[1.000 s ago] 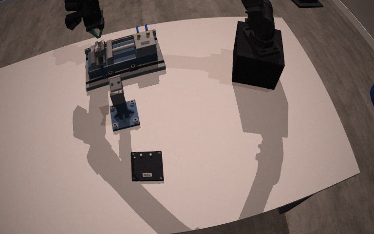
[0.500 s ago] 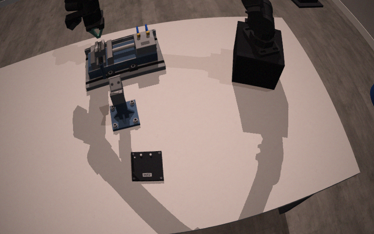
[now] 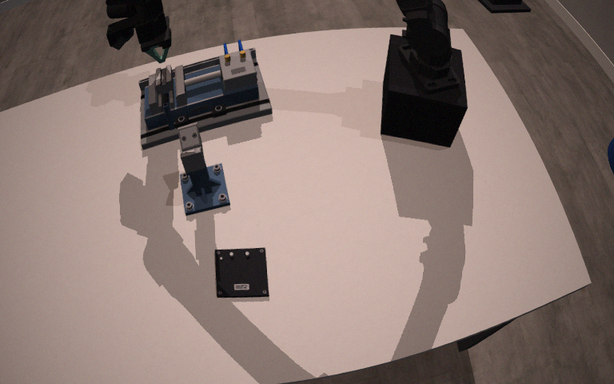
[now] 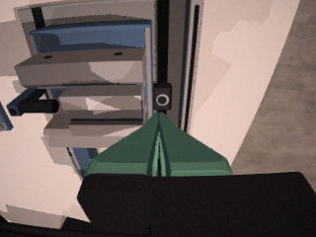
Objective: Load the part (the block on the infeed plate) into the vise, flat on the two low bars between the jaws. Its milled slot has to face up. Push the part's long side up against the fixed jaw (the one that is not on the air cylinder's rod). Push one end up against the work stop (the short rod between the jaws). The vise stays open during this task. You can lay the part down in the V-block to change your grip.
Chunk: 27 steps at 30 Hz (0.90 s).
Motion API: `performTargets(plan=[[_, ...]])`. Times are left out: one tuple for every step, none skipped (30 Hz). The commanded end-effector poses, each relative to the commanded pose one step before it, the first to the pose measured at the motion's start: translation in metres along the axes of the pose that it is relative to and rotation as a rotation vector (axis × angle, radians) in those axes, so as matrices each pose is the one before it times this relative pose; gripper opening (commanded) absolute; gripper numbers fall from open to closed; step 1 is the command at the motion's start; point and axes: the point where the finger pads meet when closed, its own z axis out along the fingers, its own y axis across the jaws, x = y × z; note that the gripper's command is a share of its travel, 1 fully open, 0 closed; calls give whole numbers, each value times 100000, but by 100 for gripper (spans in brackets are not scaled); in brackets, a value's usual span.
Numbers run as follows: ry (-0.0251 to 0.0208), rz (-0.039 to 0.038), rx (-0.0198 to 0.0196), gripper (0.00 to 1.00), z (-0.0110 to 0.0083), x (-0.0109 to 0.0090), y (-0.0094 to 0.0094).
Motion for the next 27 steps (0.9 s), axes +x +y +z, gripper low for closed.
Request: performTargets(plan=[[-2951,-699,1331,0,-1357,-770,601],[0,0,0,0,0,0,0],[-7,-1,4,0,-3,-1,0],[0,0,0,0,0,0,0],[0,0,0,0,0,0,0],[-44,-7,22,0,-19,-8,-2],[-103,-16,52,0,-44,-18,-6],[-167,-26,85,0,-71,-29,-9],[-71,-10,37,0,-1,-3,-11],[37,9,-18,0,-1,27,2],[133,25,-66,0,-1,52,14],[30,8,-14,0,-1,28,1],[-41,-4,22,0,-1,9,-8],[90,17,-44,0,-1,39,9],[-32,-4,17,0,-1,6,-6],[-51,-7,26,0,-1,-2,-8],[-31,-4,16,0,0,-1,-5],[-13,-2,7,0,0,-1,-2],[-2,0,1,0,0,0,0],[0,0,0,0,0,0,0],[0,0,0,0,0,0,0],[0,0,0,0,0,0,0],[0,0,0,0,0,0,0],[0,0,0,0,0,0,0],[0,0,0,0,0,0,0],[0,0,0,0,0,0,0],[0,0,0,0,0,0,0]])
